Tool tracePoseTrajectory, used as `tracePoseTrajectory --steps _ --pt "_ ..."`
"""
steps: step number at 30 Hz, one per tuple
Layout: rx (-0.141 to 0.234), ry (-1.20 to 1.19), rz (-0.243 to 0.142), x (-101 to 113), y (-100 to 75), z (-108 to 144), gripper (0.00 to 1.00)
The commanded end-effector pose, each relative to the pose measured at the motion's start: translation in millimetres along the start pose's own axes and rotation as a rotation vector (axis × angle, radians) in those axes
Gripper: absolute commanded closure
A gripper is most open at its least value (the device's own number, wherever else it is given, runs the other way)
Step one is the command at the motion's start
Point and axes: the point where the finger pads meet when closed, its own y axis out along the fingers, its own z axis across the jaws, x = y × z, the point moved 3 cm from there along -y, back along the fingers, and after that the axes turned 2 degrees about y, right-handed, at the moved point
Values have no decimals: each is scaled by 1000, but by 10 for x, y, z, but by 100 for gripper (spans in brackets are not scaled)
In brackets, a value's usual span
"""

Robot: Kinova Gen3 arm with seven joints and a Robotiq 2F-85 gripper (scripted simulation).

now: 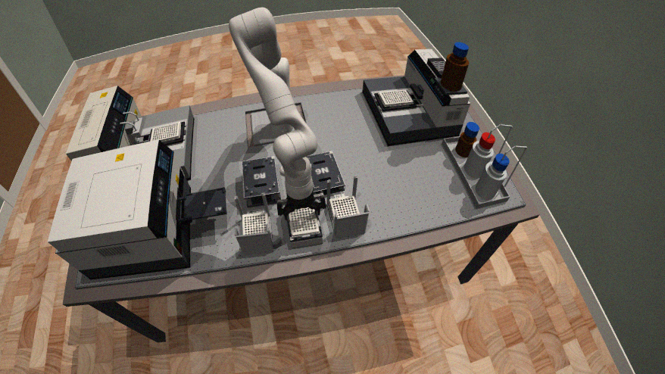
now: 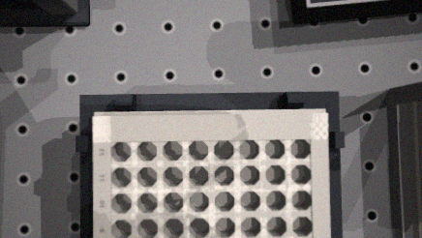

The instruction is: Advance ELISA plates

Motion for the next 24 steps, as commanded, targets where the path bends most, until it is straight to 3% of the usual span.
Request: tracePoseTrajectory --steps 1,24 --pt "-7 -5 1 -9 12 -18 6" --pt "-1 -4 3 -8 -83 -3 6"
